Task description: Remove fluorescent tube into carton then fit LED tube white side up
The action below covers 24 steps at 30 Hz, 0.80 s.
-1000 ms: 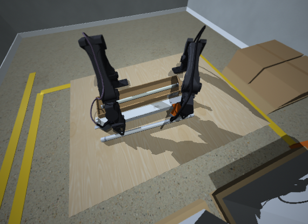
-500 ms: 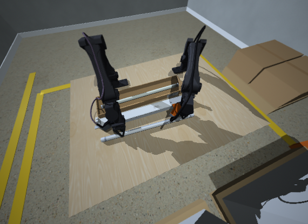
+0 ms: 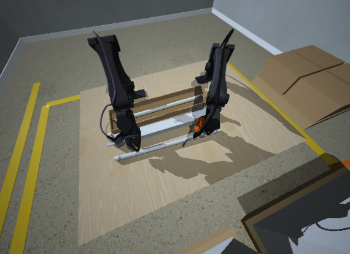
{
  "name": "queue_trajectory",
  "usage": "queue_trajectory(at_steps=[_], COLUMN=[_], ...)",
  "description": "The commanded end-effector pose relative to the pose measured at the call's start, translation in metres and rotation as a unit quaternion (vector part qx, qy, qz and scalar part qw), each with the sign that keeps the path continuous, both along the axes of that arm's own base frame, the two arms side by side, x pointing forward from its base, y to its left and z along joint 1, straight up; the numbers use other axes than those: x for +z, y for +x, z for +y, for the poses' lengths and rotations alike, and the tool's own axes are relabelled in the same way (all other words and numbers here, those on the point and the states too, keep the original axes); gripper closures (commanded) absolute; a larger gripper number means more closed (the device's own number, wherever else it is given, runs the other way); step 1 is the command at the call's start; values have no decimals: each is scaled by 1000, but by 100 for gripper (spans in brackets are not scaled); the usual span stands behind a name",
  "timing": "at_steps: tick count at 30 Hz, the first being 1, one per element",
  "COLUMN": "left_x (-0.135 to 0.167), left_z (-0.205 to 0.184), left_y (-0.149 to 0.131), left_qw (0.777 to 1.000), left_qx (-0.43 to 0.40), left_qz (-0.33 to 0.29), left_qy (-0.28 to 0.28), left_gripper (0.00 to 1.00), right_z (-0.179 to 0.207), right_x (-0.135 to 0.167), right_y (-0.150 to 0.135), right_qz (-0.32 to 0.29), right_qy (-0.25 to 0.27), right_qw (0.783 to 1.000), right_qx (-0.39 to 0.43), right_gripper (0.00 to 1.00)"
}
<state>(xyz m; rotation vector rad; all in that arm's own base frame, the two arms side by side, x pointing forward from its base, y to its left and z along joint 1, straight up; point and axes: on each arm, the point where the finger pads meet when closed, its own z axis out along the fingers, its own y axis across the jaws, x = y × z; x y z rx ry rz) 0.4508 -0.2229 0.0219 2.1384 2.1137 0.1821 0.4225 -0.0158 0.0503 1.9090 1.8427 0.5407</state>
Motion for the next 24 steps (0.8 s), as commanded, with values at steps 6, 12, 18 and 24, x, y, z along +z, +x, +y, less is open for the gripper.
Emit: queue_trajectory(at_steps=[6,12,18,24], left_x=[24,24,24,24], left_z=[-4,-4,-4,-4], left_y=[10,10,10,10], left_qw=[999,999,999,999], left_qx=[2,2,2,2], left_qz=[-28,-28,-28,-28], left_qy=[-20,-20,-20,-20], left_gripper=[89,89,89,89], right_z=[3,2,2,-3], right_x=[27,0,21,16], right_y=[-22,-31,-10,-15], right_qz=[13,37,11,69], right_qy=[-4,-4,-5,5], right_qw=[1000,999,1000,998], right_qx=[-1,-1,2,-2], right_gripper=[51,51,51,51])
